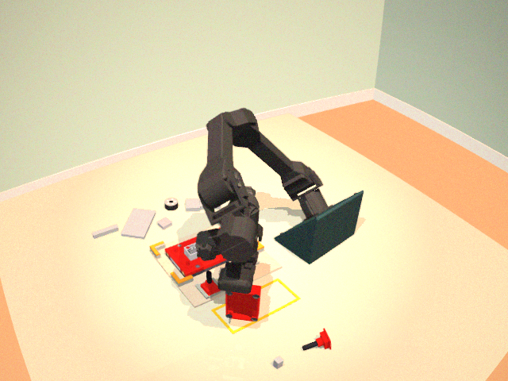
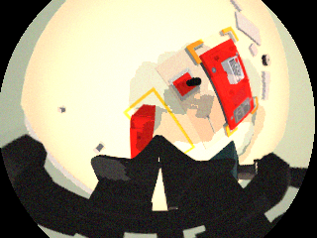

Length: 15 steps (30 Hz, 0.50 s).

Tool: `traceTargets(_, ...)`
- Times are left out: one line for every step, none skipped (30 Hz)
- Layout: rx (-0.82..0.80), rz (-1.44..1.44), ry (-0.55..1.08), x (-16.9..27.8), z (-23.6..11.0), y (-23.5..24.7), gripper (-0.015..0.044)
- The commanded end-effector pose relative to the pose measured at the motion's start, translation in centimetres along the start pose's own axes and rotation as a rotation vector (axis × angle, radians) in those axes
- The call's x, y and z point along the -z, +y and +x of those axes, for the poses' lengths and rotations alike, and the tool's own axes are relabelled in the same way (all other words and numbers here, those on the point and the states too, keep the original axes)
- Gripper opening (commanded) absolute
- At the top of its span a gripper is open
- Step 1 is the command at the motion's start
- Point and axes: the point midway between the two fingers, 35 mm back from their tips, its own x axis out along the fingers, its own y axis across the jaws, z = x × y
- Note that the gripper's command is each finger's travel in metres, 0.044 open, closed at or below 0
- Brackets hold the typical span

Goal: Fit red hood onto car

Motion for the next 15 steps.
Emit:
traceTargets(0.008,-0.008,-0.005,0.04,0.26,0.15,0.0)
traceTargets(0.008,-0.008,-0.005,0.04,0.25,0.19,0.0)
traceTargets(0.008,-0.008,-0.005,0.04,0.25,0.23,0.0)
traceTargets(0.008,-0.008,-0.005,0.04,0.25,0.27,0.0)
traceTargets(0.008,-0.008,-0.005,0.04,0.25,0.31,0.0)
traceTargets(0.008,-0.008,-0.005,0.04,0.25,0.36,0.0)
traceTargets(0.008,-0.008,-0.005,0.04,0.25,0.4,0.0)
traceTargets(0.008,-0.008,-0.005,0.04,0.25,0.44,0.0)
traceTargets(0.008,-0.008,-0.005,0.04,0.25,0.48,0.0)
traceTargets(0.008,-0.008,-0.005,0.04,0.25,0.52,0.0)
traceTargets(0.008,-0.008,-0.005,0.04,0.25,0.56,0.0)
traceTargets(0.008,-0.008,-0.005,0.04,0.25,0.61,0.0)
traceTargets(0.008,-0.008,-0.005,0.04,0.25,0.65,0.0)
traceTargets(0.008,-0.008,-0.005,0.04,0.25,0.69,0.0)
traceTargets(0.008,-0.008,-0.005,0.04,0.25,0.73,0.0)
